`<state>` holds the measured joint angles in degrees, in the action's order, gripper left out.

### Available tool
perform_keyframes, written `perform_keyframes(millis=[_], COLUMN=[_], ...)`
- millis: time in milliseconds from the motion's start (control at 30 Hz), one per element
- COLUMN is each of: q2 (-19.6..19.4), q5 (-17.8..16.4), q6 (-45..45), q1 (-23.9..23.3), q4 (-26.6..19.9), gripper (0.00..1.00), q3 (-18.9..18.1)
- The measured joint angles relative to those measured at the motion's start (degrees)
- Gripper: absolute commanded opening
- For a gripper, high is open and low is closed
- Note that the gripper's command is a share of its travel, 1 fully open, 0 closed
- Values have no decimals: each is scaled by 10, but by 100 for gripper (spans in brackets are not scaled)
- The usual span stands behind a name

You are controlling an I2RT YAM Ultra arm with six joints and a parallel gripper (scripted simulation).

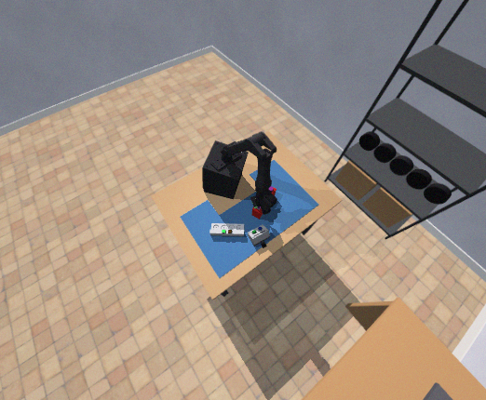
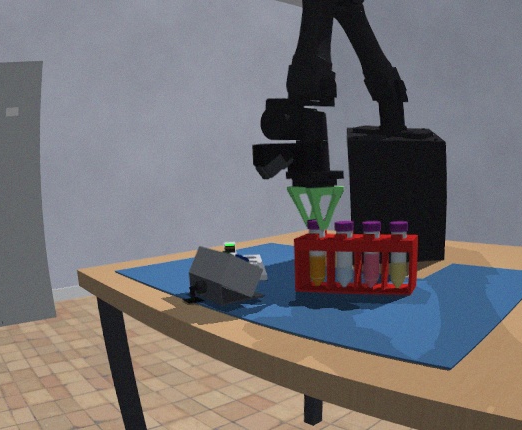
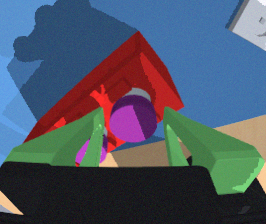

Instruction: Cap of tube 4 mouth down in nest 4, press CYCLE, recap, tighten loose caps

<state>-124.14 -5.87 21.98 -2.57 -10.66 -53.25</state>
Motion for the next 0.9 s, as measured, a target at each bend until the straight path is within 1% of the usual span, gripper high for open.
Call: perform_keyframes(millis=[233,400,667,800,900], q2=[2,1,1,1,2], q5=[0,0,0,1,1], q6=[-70,-161,-332,-392,-419], q1=[0,0,0,0,0], q4=[-1,-1,-1,-1,-1], gripper=[49,49,49,49,49], q3=[0,0,0,0,0])
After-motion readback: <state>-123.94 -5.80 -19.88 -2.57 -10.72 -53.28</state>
